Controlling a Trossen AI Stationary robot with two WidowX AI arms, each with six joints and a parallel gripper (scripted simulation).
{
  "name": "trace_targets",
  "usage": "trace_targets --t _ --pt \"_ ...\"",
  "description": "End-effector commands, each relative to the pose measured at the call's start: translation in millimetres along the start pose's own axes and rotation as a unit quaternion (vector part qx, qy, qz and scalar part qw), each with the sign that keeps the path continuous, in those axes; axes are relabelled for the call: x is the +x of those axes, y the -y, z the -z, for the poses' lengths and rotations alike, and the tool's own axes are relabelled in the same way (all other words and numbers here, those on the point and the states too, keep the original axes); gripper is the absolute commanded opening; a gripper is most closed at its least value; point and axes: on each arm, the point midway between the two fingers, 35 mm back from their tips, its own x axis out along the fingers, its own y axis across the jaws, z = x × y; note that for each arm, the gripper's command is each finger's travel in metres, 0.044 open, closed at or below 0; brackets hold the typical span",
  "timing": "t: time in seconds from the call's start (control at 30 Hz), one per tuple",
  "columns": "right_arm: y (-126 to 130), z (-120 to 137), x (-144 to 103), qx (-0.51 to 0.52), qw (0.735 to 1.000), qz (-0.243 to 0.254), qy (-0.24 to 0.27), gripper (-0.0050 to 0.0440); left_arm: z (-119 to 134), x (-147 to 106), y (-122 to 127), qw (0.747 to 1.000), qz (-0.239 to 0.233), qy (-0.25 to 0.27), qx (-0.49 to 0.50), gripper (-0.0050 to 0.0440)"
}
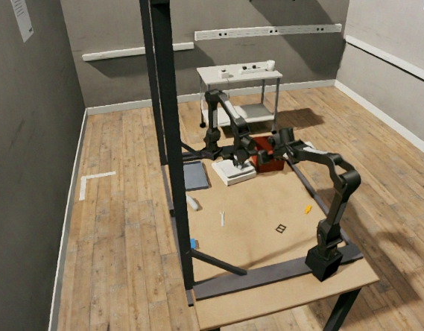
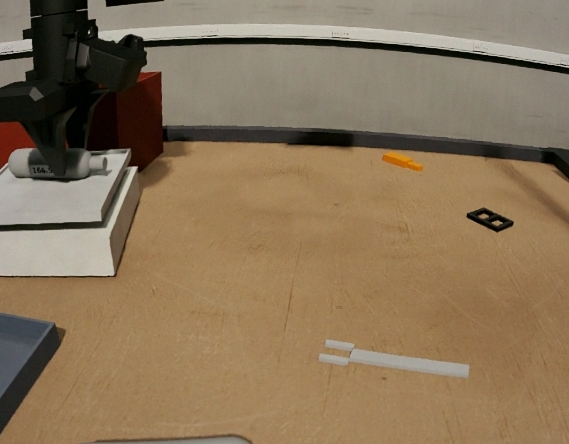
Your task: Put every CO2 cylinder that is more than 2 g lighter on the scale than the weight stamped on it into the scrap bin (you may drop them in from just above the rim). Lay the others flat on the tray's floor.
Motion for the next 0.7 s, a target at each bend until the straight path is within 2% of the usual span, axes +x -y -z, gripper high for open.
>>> trace_targets --t 0.0,0.03,0.07,0.13,0.17,0.3,0.43,0.57,0.67 --pt "0 -11 -7 0.0 1.0 0.0 0.016 0.044 -3 -5 -2 1.0 -0.005 0.01 0.0 0.0171" --pt "0 -11 -7 0.0 1.0 0.0 0.016 0.044 -3 -5 -2 1.0 -0.005 0.01 0.0 0.0171" --pt "0 -11 -7 0.0 1.0 0.0 0.016 0.044 -3 -5 -2 1.0 -0.005 0.01 0.0 0.0151" --pt "0 -11 -7 0.0 1.0 0.0 0.016 0.044 -3 -5 -2 1.0 -0.005 0.01 0.0 0.0151" --pt "0 -11 -7 0.0 1.0 0.0 0.016 0.044 -3 -5 -2 1.0 -0.005 0.01 0.0 0.0131" --pt "0 -11 -7 0.0 1.0 0.0 0.016 0.044 -3 -5 -2 1.0 -0.005 0.01 0.0 0.0131" --pt "0 -11 -7 0.0 1.0 0.0 0.016 0.044 -3 -5 -2 1.0 -0.005 0.01 0.0 0.0105" --pt "0 -11 -7 0.0 1.0 0.0 0.016 0.044 -6 -17 -3 1.0 -0.008 0.02 0.0 0.0009" --pt "0 -11 -7 0.0 1.0 0.0 0.016 0.044 -6 -32 -3 1.0 -0.008 0.02 0.0 -0.0001"
